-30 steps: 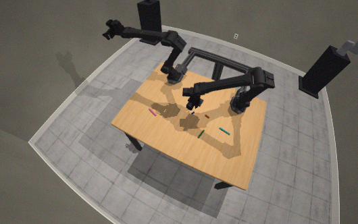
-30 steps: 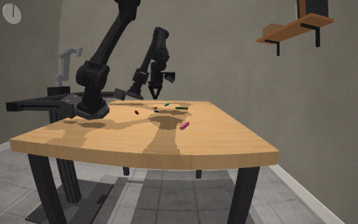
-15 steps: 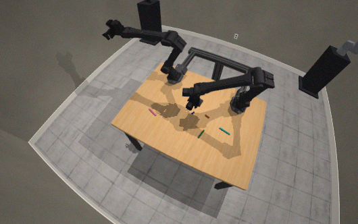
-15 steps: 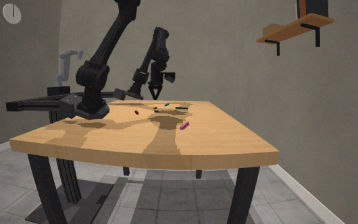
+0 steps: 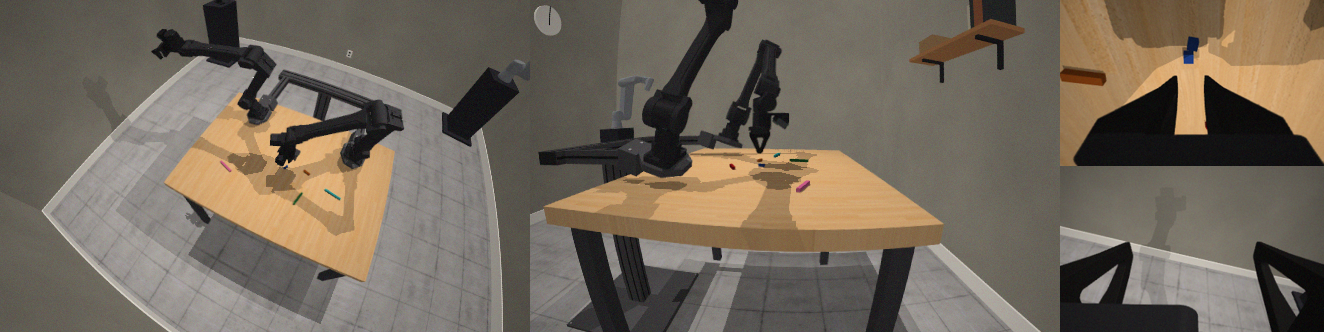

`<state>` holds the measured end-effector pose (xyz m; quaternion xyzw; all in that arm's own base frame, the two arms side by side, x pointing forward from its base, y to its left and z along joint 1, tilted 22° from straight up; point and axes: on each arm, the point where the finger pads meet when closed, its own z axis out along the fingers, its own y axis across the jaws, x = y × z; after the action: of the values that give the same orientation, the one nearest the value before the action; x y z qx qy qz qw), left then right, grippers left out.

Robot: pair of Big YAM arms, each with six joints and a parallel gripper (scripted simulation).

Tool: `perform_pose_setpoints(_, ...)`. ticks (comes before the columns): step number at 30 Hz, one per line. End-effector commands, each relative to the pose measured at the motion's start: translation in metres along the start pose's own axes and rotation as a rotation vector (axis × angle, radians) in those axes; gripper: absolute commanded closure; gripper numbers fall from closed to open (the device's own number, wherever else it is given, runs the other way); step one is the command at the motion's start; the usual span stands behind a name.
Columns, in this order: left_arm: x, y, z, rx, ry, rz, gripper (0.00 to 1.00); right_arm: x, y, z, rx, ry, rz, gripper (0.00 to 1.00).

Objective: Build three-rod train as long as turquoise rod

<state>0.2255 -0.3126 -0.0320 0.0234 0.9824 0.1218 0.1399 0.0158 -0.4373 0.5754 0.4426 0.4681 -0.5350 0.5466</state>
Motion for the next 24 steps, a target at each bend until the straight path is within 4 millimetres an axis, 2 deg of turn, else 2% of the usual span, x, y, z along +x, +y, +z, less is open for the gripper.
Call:
perform_pose_setpoints(1, -0.002, 0.004, 0.013, -0.014, 0.006, 0.002, 0.77, -0.046, -0.010, 0.003, 0.023, -0.087, 0.012, 0.00)
perform_pose_setpoints(14, -0.002, 0.004, 0.031, -0.014, 0.007, 0.002, 0.77, -0.046, -0.010, 0.003, 0.023, -0.087, 0.012, 0.00)
perform_pose_setpoints(24, -0.001, 0.004, 0.037, -0.014, 0.007, 0.002, 0.77, -0.046, -0.010, 0.003, 0.023, -0.087, 0.012, 0.00)
